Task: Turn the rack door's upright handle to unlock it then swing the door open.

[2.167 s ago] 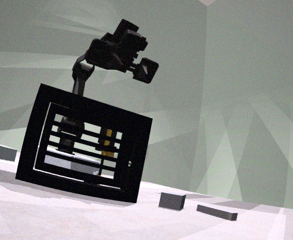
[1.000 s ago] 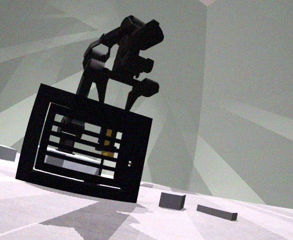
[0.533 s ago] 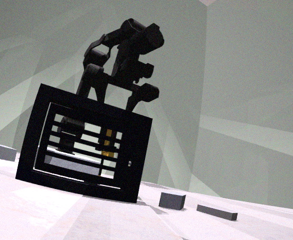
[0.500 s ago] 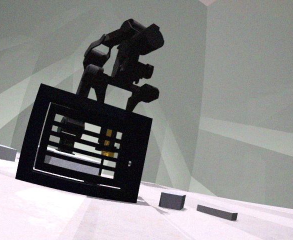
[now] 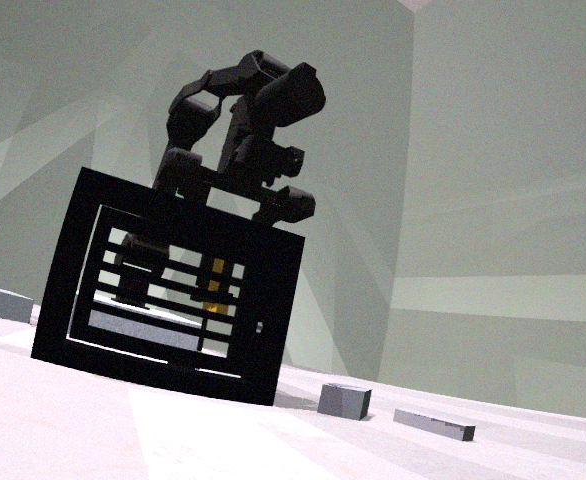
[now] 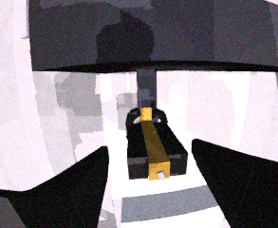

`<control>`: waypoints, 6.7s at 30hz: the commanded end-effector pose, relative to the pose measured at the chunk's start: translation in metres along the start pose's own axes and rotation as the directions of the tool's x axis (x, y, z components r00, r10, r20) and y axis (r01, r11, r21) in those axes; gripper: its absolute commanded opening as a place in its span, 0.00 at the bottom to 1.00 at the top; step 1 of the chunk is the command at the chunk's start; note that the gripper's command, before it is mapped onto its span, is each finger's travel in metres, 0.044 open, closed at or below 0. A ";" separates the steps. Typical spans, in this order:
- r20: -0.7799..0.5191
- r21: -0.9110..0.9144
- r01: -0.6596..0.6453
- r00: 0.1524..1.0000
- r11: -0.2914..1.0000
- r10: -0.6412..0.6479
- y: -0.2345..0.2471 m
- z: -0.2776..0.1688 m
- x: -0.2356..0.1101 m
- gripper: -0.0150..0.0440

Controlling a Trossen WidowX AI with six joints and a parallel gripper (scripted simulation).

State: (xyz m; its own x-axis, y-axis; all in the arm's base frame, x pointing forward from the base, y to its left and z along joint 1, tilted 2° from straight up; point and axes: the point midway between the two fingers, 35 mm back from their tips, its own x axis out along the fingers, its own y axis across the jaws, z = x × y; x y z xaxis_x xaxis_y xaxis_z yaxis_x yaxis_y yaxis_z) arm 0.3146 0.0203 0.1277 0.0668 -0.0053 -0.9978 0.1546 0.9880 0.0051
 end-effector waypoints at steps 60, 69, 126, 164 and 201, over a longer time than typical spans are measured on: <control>-0.007 -0.869 -0.002 1.000 0.494 -0.007 -0.002 -0.003 0.028 0.28; -0.007 -0.997 -0.006 1.000 0.073 -0.007 -0.002 -0.003 0.028 0.28; -0.007 -0.752 0.000 1.000 0.660 -0.007 -0.002 -0.003 0.028 0.74; -0.007 0.858 0.009 1.000 0.513 -0.007 -0.002 -0.003 0.028 0.74; -0.007 0.984 0.005 1.000 -0.178 -0.007 -0.002 -0.003 0.028 0.32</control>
State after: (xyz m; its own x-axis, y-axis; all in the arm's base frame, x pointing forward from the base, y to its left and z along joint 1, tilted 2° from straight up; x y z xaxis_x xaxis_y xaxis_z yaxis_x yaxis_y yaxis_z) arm 0.3133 0.0195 0.0997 0.0603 -0.0068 -0.9982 0.9439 -0.3250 0.0593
